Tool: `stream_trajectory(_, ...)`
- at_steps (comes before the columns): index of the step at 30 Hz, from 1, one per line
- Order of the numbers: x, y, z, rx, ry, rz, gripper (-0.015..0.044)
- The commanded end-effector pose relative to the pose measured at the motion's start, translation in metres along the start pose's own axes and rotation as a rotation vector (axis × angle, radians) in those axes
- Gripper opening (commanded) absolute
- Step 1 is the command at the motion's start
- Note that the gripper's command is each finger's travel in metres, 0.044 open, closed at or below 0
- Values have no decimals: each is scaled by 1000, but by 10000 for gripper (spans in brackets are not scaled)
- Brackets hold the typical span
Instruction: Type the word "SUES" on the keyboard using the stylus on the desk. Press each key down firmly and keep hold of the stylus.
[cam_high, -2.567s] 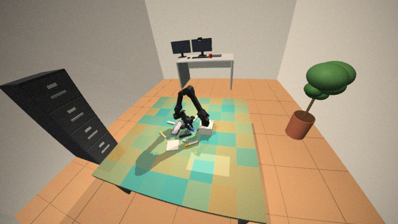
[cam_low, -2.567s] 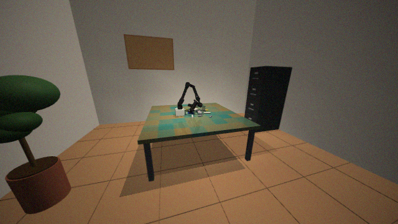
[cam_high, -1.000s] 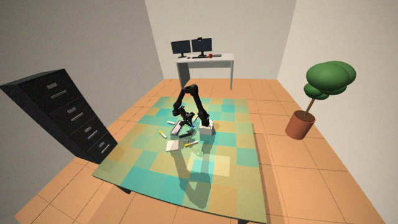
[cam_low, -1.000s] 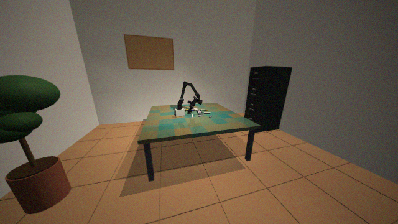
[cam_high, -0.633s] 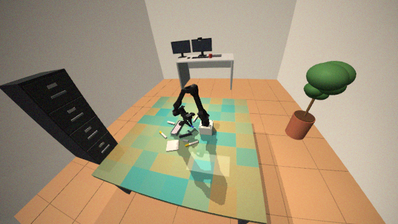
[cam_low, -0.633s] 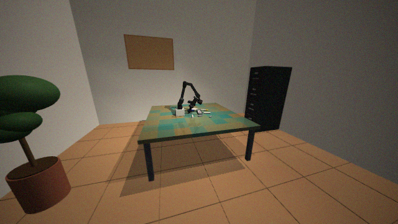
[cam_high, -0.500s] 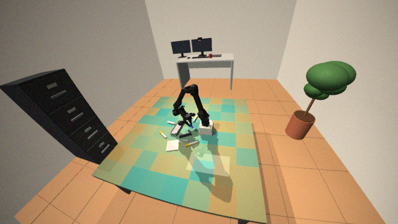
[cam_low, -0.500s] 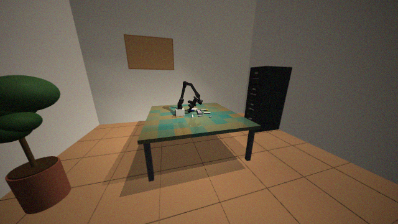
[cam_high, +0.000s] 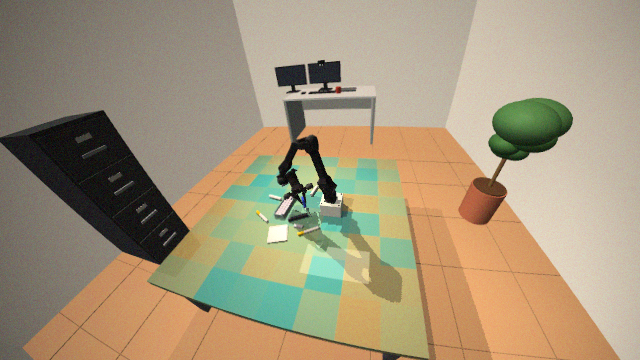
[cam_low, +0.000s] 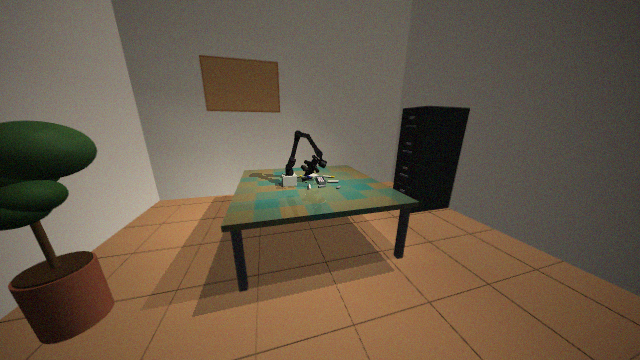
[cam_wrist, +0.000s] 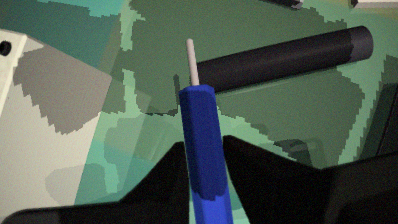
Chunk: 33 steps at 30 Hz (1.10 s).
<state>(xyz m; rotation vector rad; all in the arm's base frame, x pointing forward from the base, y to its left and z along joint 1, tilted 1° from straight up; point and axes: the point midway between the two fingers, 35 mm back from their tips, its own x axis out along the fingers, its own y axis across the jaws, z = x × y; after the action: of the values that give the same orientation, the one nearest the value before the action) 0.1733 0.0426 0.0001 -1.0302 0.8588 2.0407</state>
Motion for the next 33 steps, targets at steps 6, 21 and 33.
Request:
stream_trajectory(6, -6, -13, 2, 350, -71, -54, 0)
stream_trajectory(21, -15, -28, 6, 887, -210, -83, 0)
stream_trajectory(33, -23, -40, 9, 1309, -341, -59, 0)
